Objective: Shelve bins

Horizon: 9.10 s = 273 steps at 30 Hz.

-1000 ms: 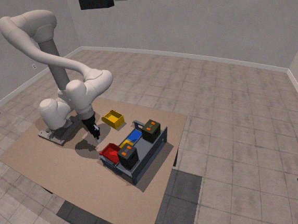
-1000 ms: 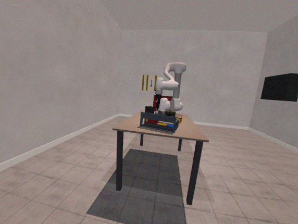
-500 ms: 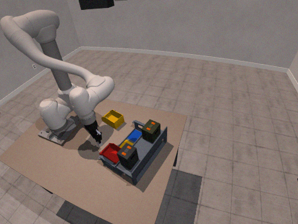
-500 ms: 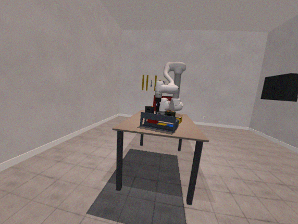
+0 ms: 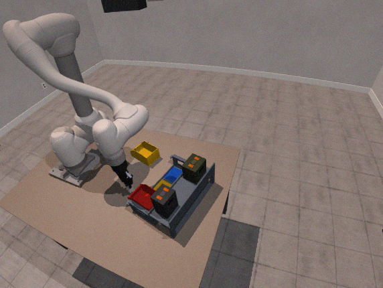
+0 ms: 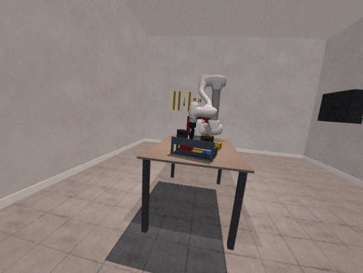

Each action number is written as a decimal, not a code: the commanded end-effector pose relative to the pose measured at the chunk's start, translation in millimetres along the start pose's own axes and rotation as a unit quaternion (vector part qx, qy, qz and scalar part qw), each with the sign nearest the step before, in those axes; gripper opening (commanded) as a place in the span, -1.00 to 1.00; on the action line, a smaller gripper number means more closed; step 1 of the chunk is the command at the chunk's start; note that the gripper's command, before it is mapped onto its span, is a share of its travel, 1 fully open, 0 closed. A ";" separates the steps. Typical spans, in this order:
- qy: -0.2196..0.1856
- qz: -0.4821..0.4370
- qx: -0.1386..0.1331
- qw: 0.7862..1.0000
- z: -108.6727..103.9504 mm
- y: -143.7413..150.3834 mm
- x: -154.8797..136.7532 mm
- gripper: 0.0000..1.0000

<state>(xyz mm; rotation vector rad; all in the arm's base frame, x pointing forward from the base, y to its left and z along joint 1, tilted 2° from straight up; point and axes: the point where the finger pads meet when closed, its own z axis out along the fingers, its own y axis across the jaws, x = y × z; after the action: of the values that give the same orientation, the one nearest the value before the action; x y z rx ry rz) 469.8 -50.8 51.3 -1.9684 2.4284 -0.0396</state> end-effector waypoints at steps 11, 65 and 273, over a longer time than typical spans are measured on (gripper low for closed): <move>0.000 0.000 0.000 1.000 8.3 0.0 -0.1 -0.80; 0.000 0.000 0.000 1.000 8.3 -17.0 -0.1 -0.80; 0.000 0.000 0.000 1.000 7.2 -78.9 -0.1 -0.80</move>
<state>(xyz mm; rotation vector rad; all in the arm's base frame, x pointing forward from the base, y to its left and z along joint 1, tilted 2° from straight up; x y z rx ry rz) 547.5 -67.1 46.0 -1.9684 2.4285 -0.0394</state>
